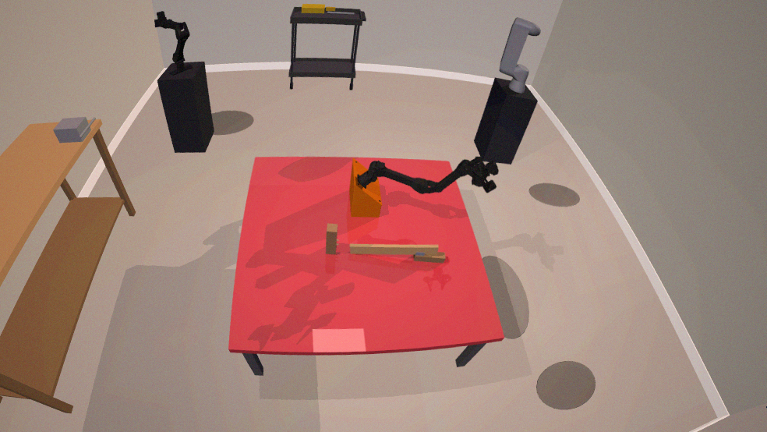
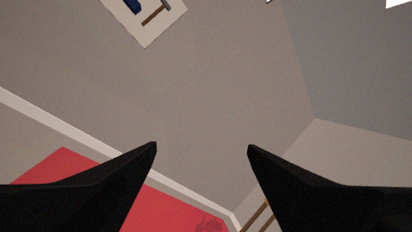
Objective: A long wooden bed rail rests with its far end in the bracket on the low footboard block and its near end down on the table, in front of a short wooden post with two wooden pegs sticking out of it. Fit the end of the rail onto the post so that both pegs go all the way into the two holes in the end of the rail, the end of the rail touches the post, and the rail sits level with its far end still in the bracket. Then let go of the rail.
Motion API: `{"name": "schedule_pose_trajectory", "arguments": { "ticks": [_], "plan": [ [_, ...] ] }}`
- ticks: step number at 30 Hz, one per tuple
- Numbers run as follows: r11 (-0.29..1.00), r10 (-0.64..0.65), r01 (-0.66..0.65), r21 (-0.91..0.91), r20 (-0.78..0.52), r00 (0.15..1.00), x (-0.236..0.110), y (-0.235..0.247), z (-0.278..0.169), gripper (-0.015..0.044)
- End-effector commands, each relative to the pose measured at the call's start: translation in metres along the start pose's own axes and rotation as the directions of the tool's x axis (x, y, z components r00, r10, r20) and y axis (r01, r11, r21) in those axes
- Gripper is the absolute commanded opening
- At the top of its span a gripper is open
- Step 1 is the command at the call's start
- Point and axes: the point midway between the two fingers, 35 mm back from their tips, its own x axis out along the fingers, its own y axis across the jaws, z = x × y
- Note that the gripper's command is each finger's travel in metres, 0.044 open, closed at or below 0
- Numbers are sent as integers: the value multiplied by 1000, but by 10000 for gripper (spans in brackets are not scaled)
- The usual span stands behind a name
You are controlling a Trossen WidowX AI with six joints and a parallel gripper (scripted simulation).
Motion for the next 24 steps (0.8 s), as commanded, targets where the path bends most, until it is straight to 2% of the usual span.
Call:
{"name": "schedule_pose_trajectory", "arguments": {
  "ticks": [1,5,14,20,24],
  "plan": [
    [1000,4,-4,8,5,1000,0,-2,2,426],
    [992,75,-83,95,78,994,-11,-43,35,440],
    [968,210,-228,103,164,964,-28,-139,74,440],
    [944,278,-309,117,221,935,-14,-215,81,440],
    [913,330,-371,169,225,917,-2,-237,72,440]
  ]
}}
